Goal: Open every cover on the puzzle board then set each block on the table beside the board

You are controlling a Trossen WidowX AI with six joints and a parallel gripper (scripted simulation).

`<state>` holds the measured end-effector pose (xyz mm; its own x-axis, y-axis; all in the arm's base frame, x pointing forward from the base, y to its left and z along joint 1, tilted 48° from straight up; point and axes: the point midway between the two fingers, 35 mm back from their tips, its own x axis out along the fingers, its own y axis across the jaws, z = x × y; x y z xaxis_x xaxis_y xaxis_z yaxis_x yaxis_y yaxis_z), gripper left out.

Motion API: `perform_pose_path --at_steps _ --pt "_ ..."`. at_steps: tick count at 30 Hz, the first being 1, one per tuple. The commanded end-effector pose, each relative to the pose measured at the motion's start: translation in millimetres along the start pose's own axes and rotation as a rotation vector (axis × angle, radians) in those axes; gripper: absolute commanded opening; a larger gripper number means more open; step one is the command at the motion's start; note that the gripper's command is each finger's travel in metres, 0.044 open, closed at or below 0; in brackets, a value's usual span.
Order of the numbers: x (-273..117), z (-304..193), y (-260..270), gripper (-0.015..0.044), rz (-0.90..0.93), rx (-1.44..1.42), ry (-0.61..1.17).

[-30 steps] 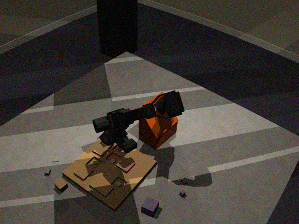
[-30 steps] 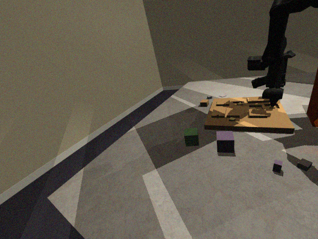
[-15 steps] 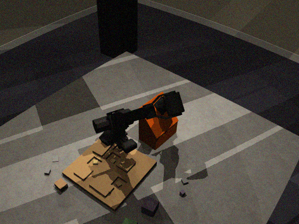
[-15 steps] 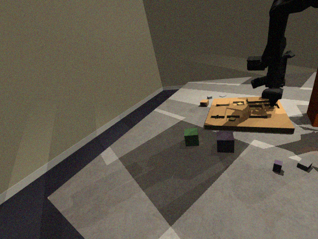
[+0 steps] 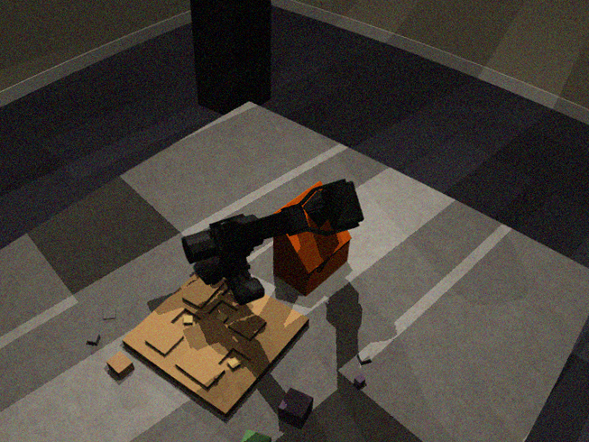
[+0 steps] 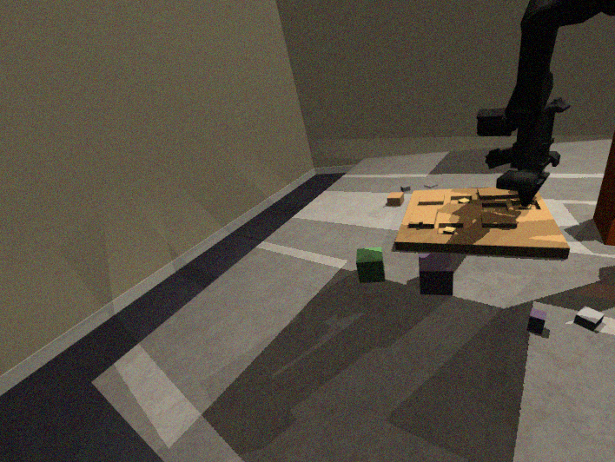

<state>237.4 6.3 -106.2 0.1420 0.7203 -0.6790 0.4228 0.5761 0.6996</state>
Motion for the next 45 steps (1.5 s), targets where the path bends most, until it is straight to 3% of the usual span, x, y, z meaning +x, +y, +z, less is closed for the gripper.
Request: perform_pose_path --at_steps 1,7,8,11,28,45 --pt "2 0 2 0.0 0.001 0.323 0.005" --pt "2 0 2 0.0 0.0 0.883 0.005" --pt "0 0 0 0.0 0.0 0.362 0.0" --pt "-2 0 0 0.0 0.0 0.481 0.001" --pt "-13 -2 -1 0.0 -0.004 1.99 0.004" --pt "-14 -2 -1 0.0 -0.004 2.005 0.004"
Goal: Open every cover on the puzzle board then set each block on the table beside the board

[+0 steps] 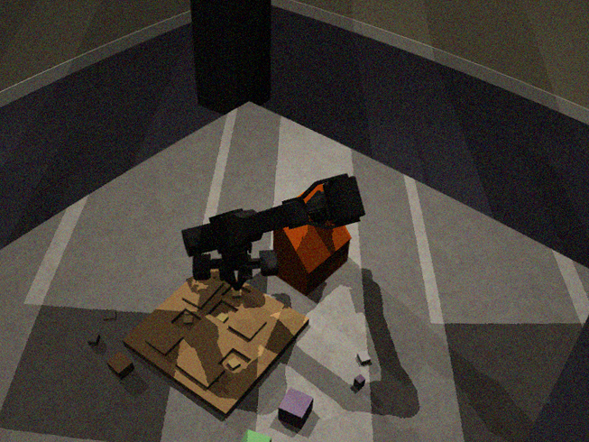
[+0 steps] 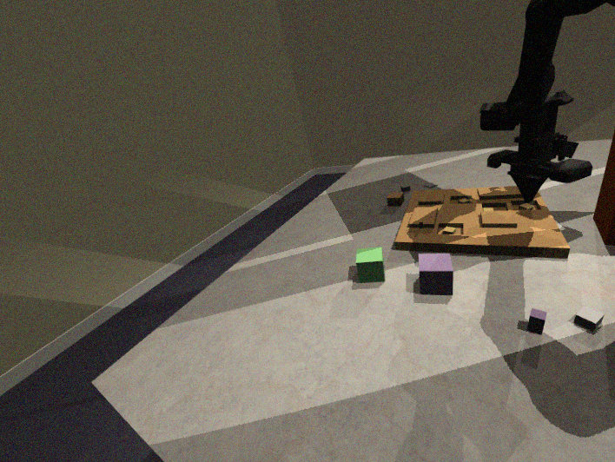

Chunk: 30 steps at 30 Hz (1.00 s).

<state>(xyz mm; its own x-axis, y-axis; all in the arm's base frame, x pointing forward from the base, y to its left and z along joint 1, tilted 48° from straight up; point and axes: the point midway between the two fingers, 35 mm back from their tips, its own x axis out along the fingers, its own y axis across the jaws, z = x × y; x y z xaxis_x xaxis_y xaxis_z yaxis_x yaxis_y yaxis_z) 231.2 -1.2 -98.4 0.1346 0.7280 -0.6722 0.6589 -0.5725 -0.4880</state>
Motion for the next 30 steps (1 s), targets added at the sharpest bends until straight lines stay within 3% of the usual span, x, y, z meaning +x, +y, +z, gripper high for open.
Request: perform_pose_path --at_steps 1,30 --pt "-2 -1 2 0.0 0.008 0.031 -0.002" --pt "11 -2 1 0.0 0.007 0.031 -0.001"
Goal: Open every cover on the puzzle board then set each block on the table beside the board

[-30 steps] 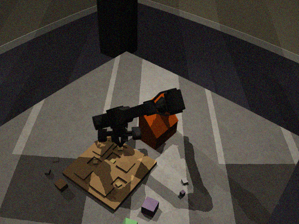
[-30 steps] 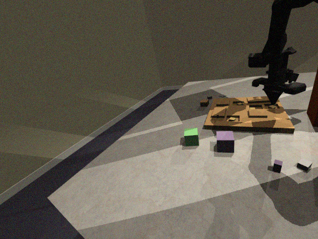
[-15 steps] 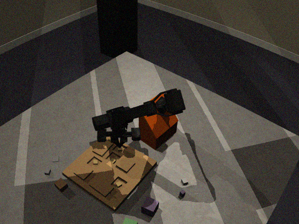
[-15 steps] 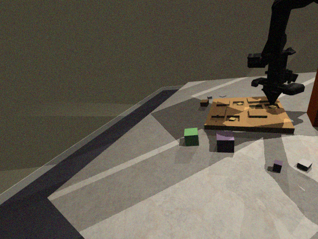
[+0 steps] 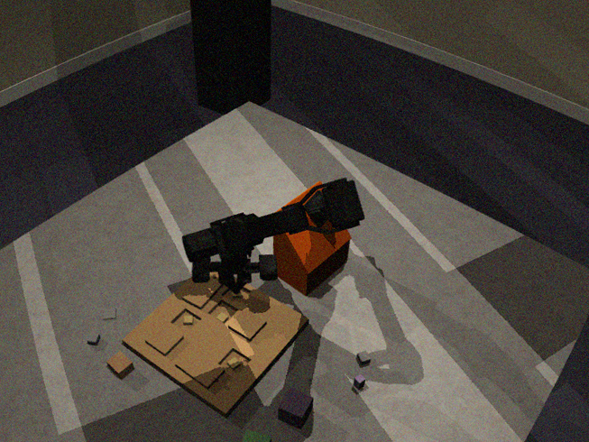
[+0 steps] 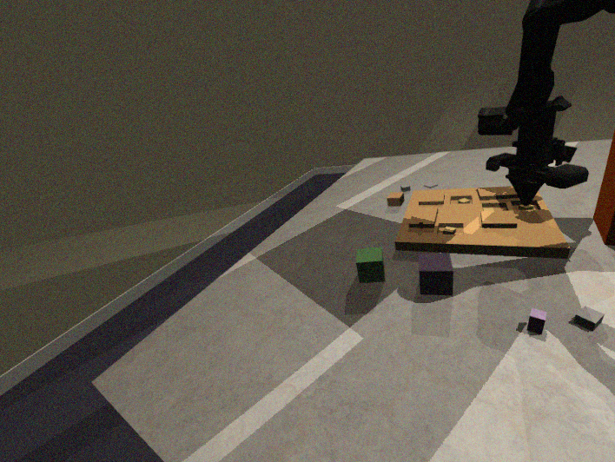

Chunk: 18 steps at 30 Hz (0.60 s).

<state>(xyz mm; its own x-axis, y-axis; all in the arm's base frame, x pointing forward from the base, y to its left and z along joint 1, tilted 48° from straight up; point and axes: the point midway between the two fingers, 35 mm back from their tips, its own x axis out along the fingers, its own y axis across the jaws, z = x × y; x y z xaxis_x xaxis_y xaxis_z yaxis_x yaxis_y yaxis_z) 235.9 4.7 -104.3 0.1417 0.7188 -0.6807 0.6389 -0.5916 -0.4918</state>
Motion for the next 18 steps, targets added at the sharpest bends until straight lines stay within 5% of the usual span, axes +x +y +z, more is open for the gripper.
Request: perform_pose_path --at_steps 1,18 --pt "2.4 -0.1 -0.7 0.0 -0.007 0.007 0.001" --pt "1.3 -2.4 0.9 0.0 -0.007 0.02 0.001"
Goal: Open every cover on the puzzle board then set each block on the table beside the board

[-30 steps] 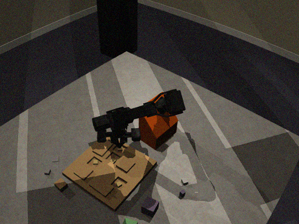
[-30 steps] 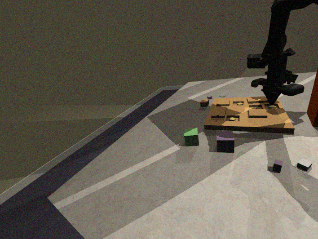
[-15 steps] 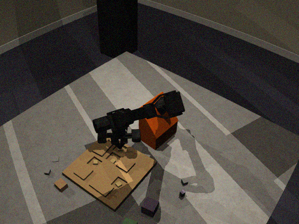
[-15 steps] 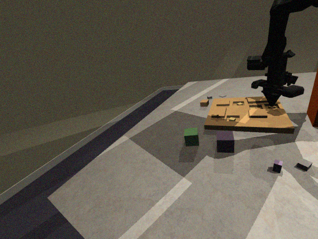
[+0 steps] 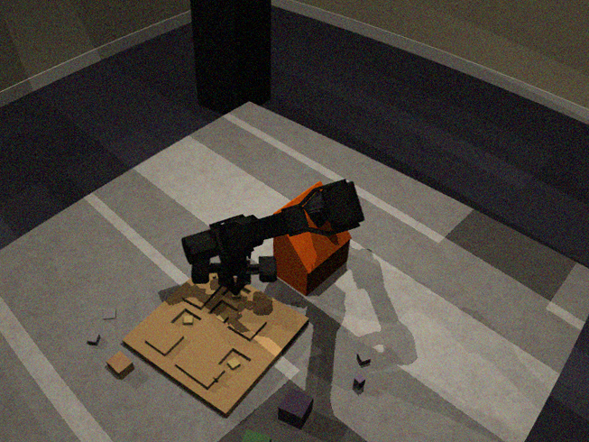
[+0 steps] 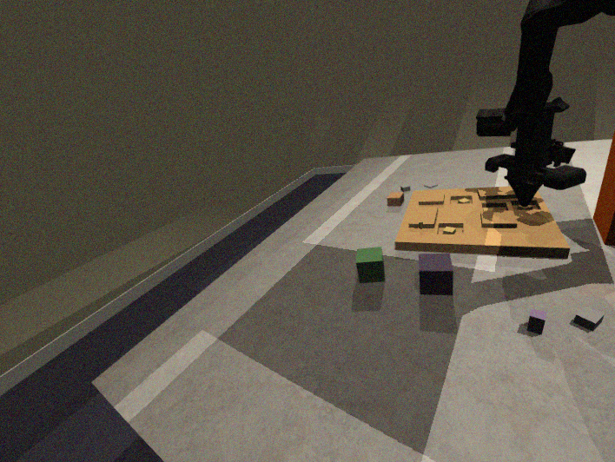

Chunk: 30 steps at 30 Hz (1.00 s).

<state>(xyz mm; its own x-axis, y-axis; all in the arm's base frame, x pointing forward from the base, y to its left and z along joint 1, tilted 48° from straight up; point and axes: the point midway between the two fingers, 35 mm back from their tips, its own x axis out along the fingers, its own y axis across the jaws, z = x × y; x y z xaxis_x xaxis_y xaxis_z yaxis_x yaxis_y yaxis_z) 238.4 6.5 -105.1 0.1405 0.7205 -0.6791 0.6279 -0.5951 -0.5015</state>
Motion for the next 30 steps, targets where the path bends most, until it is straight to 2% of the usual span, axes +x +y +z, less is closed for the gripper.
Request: perform_pose_path --at_steps 1,10,12,16,23,30 --pt "-2 0 0 0.0 -0.004 0.006 0.0" --pt "-12 2 -1 0.0 -0.004 0.014 0.0" --pt "-10 3 -2 0.0053 -0.013 0.02 -0.001" --pt "-29 2 0 0.0144 -0.006 0.018 -0.002" --pt "-63 2 -1 0.0144 -0.002 0.014 -0.002" --pt "-61 2 -1 0.0144 -0.001 0.014 -0.002"
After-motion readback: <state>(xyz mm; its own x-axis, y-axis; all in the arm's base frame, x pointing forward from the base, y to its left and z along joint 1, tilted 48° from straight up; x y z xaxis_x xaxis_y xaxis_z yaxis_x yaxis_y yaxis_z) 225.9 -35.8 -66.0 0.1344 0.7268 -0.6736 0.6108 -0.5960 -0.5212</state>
